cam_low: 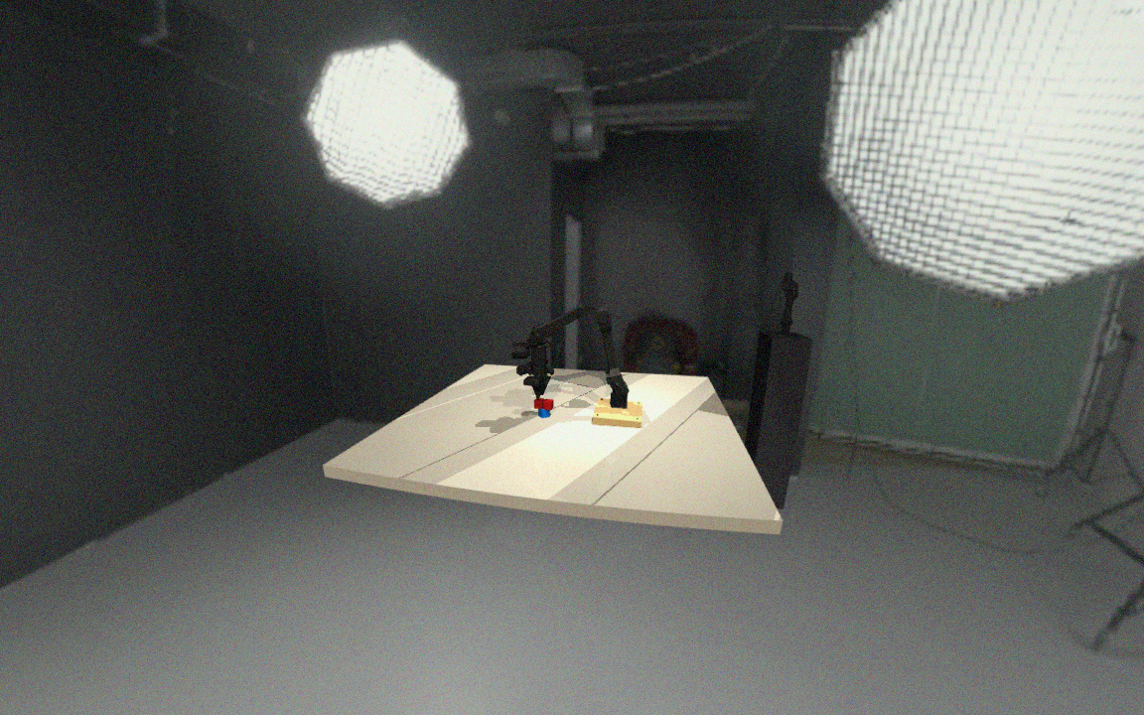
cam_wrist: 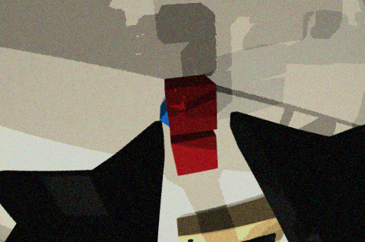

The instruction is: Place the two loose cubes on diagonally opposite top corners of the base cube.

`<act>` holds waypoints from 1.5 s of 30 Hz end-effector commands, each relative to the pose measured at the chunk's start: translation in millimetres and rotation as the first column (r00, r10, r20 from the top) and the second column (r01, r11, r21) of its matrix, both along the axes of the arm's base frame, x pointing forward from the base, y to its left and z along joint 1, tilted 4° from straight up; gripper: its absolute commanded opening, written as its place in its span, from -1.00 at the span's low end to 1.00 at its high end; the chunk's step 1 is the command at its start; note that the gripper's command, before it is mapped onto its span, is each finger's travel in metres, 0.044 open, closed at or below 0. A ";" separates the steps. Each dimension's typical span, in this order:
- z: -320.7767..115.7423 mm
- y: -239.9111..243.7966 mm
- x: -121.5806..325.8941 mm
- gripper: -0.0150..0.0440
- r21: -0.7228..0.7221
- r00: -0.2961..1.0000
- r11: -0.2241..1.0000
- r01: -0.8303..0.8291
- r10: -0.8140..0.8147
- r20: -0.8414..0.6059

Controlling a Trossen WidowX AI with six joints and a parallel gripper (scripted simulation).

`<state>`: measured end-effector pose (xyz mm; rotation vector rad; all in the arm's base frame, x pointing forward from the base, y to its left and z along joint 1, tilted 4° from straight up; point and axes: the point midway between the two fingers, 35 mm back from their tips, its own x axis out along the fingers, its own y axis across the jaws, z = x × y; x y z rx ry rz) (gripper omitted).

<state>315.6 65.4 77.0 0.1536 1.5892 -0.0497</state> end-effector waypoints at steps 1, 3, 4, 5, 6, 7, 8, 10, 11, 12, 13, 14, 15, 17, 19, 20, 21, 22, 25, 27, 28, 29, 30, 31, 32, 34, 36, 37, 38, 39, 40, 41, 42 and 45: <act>8.0 -0.2 1.4 0.20 0.002 1.000 1.000 -0.005 0.005 0.014; 10.3 -0.3 1.4 0.20 0.002 1.000 1.000 -0.005 0.005 0.014; 11.5 -0.4 1.4 0.20 0.002 1.000 1.000 -0.005 0.005 0.014; 12.7 -0.5 1.4 0.20 0.002 1.000 1.000 -0.005 0.005 0.014; 13.9 -0.6 1.4 0.20 0.002 1.000 1.000 -0.005 0.005 0.014; 15.1 -0.7 1.4 0.20 0.002 1.000 1.000 -0.005 0.005 0.014; 16.3 -0.8 1.4 0.20 0.002 1.000 1.000 -0.005 0.005 0.014; 18.7 -1.0 1.5 0.20 0.002 1.000 1.000 -0.005 0.005 0.014; 19.9 -1.1 1.5 0.20 0.002 1.000 1.000 -0.005 0.005 0.014; 21.1 -1.2 1.5 0.20 0.002 1.000 1.000 -0.005 0.005 0.014; 22.4 -1.2 1.5 0.20 0.002 1.000 1.000 -0.005 0.005 0.014; 23.6 -1.3 1.5 0.20 0.002 1.000 1.000 -0.005 0.005 0.014; 24.8 -1.4 1.5 0.20 0.002 1.000 1.000 -0.005 0.005 0.014; 27.3 -1.6 1.5 0.20 0.002 1.000 1.000 -0.005 0.005 0.014; 29.8 -1.8 1.5 0.20 0.002 1.000 1.000 -0.005 0.005 0.014; 31.1 -1.9 1.5 0.20 0.002 1.000 1.000 -0.005 0.005 0.014; 32.4 -2.0 1.5 0.20 0.002 1.000 1.000 -0.005 0.005 0.014; 33.7 -2.1 1.5 0.20 0.002 1.000 1.000 -0.005 0.005 0.014; 37.6 -2.4 1.6 0.20 0.002 1.000 1.000 -0.005 0.005 0.014; 38.2 -2.4 1.6 0.20 0.002 1.000 1.000 -0.005 0.005 0.014; 38.2 -2.4 1.6 0.20 0.002 1.000 1.000 -0.005 0.005 0.014; 38.2 -2.4 1.6 0.20 0.002 1.000 1.000 -0.005 0.005 0.014; 38.2 -2.4 1.6 0.20 0.002 1.000 1.000 -0.005 0.005 0.014; 38.2 -2.4 1.6 0.20 0.002 1.000 1.000 -0.005 0.005 0.014; 38.2 -2.4 1.6 0.20 0.002 1.000 1.000 -0.005 0.005 0.014; 39.6 -2.6 1.5 0.38 0.002 1.000 1.000 -0.003 0.003 0.011; 42.1 -2.8 1.3 0.56 0.001 1.000 1.000 0.000 0.000 0.007; 43.1 -2.9 1.3 0.65 0.001 1.000 1.000 0.000 0.000 0.007; 44.0 -2.9 1.3 0.74 0.001 1.000 1.000 0.000 0.000 0.007; 44.9 -3.0 1.3 0.83 0.001 1.000 1.000 0.000 0.000 0.007; 45.8 -3.1 1.3 0.86 0.001 1.000 1.000 0.000 0.000 0.007; 46.3 -3.1 1.3 0.86 0.001 1.000 1.000 0.000 0.000 0.007; 46.3 -3.1 1.3 0.86 0.001 1.000 1.000 0.000 0.000 0.007; 43.8 -0.5 0.1 0.86 0.001 1.000 1.000 0.002 -0.002 0.000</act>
